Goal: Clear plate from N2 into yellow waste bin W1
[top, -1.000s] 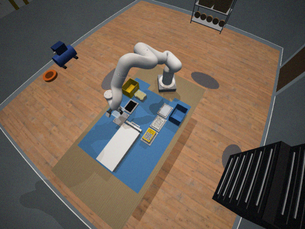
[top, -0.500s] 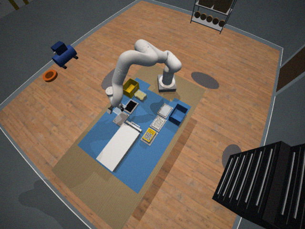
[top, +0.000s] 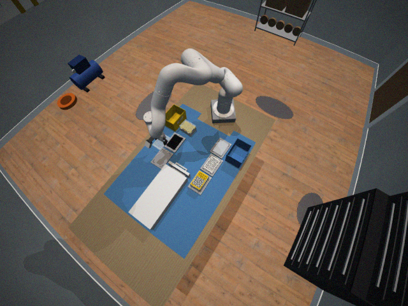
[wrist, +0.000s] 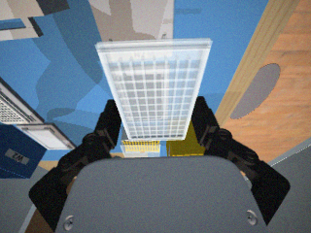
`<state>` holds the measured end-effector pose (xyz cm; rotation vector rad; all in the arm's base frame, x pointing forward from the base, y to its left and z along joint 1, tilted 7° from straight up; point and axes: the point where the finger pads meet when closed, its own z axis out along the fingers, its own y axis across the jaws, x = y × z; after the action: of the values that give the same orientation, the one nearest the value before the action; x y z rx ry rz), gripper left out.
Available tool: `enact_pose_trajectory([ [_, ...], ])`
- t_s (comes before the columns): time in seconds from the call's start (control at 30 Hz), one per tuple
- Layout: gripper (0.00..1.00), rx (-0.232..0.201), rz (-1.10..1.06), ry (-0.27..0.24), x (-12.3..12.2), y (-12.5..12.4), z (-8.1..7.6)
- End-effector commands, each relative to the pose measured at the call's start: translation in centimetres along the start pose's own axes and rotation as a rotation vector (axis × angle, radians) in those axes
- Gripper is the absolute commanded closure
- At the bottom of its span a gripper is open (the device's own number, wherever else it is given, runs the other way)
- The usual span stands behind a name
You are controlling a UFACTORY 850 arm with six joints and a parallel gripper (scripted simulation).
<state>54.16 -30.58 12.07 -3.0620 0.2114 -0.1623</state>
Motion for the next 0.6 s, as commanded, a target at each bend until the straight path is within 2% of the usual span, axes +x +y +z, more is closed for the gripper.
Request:
enact_pose_trajectory([
  [0.0, 1.0, 0.0, 0.0, 0.003, -1.3, 0.5, -0.1],
  [0.57, 1.0, 0.0, 0.0, 0.003, -5.0, 1.9, -0.1],
])
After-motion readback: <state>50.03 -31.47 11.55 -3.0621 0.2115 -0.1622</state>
